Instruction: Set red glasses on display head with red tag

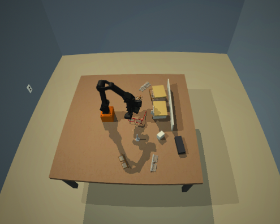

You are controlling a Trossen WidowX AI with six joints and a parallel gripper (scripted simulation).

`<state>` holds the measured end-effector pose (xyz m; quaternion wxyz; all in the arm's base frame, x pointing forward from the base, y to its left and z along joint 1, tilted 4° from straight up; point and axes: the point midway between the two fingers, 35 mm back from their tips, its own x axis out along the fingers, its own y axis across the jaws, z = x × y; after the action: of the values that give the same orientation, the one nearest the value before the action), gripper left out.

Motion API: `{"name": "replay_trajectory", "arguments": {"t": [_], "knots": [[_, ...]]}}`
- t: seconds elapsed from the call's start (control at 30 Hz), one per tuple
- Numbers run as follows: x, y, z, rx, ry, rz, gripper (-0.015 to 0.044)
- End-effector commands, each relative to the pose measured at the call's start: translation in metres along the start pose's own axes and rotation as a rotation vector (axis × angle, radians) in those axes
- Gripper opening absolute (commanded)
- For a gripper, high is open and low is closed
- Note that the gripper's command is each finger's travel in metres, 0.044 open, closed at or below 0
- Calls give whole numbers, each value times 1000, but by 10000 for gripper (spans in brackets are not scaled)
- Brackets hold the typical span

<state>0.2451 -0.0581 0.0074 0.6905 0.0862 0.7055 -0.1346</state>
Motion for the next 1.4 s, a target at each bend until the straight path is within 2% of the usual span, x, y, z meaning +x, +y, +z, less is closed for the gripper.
{"name": "replay_trajectory", "arguments": {"t": [0.0, 1.2, 1.37], "knots": [[5, 1, 0, -1, 1, 4, 140], [59, 1, -1, -1, 2, 4, 140], [56, 1, 0, 2, -2, 0, 107]]}}
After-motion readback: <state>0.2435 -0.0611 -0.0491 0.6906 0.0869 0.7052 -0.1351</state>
